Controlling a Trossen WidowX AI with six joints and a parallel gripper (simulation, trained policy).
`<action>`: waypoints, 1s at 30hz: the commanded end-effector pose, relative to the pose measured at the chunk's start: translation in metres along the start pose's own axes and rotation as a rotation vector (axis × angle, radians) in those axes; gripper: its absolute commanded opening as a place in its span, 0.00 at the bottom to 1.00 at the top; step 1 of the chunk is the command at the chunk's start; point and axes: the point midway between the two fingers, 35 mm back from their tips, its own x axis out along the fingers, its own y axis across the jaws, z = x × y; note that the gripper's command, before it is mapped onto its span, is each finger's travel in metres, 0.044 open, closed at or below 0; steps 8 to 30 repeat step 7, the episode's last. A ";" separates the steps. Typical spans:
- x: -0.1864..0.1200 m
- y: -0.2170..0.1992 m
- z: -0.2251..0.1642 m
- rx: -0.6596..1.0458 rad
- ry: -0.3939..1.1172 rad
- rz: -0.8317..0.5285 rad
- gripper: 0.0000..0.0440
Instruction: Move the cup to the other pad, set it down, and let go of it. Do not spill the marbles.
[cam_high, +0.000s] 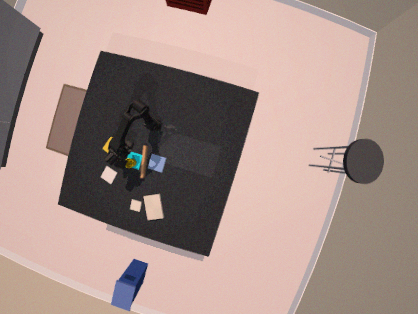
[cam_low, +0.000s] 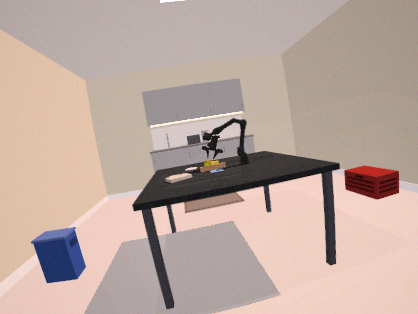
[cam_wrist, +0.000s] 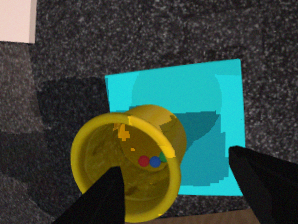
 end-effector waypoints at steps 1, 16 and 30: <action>-0.014 0.004 0.005 0.005 -0.010 0.033 0.63; -0.030 0.009 0.015 0.029 -0.025 0.058 0.92; -0.030 0.009 0.015 0.029 -0.025 0.058 0.92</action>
